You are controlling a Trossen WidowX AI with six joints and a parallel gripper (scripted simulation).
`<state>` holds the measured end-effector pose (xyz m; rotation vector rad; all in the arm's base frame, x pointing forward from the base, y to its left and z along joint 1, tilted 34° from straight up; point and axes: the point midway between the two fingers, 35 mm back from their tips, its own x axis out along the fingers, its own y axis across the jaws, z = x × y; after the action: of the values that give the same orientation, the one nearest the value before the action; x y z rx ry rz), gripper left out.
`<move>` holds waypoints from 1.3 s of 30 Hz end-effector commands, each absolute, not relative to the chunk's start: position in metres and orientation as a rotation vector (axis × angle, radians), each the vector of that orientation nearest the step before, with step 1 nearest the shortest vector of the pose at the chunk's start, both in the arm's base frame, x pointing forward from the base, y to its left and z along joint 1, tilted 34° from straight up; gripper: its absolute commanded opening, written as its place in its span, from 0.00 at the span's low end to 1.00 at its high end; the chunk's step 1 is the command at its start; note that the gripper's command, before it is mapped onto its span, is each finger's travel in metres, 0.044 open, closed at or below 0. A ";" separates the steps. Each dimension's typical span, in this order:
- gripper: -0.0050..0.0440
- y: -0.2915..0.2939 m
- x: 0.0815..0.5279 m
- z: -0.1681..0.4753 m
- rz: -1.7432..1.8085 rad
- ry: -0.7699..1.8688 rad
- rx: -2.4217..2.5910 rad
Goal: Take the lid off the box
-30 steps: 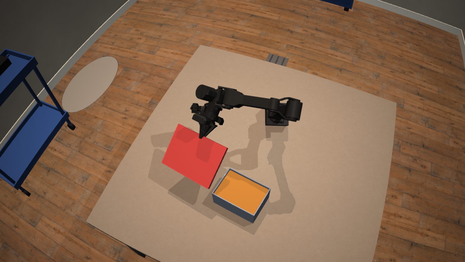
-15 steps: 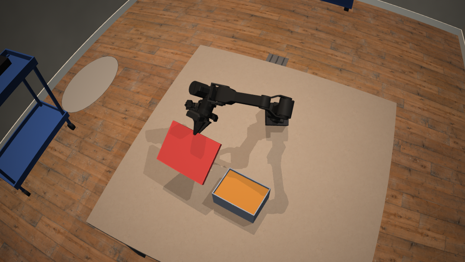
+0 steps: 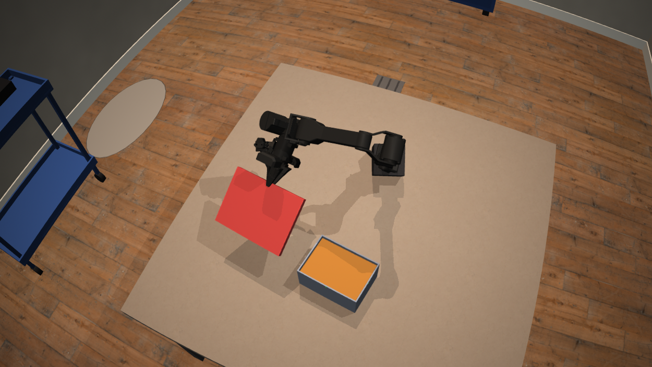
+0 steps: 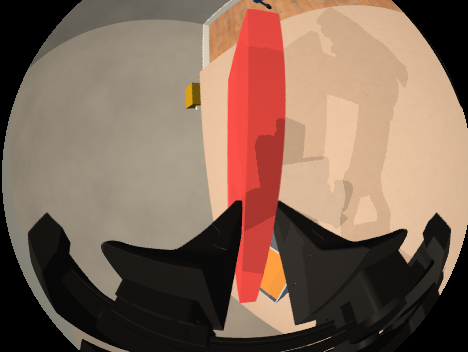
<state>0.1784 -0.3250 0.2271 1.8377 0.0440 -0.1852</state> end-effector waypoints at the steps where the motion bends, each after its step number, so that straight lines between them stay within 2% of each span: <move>1: 0.00 -0.322 0.180 0.224 -0.180 0.045 1.843; 39: 0.00 -0.316 0.197 0.198 -0.180 0.045 1.843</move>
<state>0.1956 -0.3175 0.2031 1.8351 0.0466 -0.1771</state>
